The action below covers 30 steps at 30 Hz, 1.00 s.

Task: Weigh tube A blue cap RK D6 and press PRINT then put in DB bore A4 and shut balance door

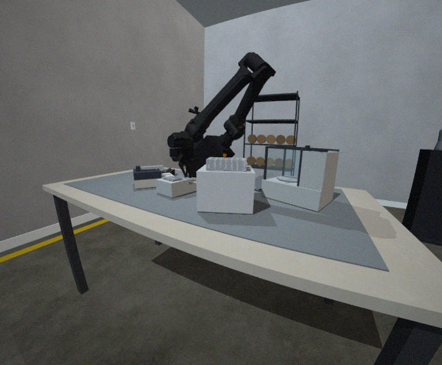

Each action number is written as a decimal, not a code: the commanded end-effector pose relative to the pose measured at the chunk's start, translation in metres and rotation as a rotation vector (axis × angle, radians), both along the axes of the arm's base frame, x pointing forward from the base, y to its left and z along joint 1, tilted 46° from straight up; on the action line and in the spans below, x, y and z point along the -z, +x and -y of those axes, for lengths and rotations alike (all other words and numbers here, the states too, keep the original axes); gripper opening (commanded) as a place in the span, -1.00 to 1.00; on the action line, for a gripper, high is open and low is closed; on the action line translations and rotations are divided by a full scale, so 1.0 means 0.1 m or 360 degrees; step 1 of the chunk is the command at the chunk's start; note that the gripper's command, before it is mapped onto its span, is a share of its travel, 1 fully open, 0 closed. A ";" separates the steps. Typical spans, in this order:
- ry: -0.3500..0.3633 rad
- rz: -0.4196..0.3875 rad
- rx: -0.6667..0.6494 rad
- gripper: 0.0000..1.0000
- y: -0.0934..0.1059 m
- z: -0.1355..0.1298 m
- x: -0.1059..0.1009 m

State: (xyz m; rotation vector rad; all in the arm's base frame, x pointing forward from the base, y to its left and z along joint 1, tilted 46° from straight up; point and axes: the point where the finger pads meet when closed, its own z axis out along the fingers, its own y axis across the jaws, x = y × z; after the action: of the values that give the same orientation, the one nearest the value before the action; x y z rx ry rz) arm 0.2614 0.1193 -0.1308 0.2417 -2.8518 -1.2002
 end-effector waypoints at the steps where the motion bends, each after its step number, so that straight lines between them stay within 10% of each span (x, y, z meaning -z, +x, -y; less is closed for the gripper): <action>1: 0.0000 0.0016 0.0014 -0.82 0.05 0.00 0.00; 30: 0.0002 0.0029 -0.0001 -0.82 0.02 -0.06 -0.05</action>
State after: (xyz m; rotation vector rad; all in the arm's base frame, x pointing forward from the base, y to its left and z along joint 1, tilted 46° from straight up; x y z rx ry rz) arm 0.2612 0.1200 -0.1305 0.2316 -2.8532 -1.2002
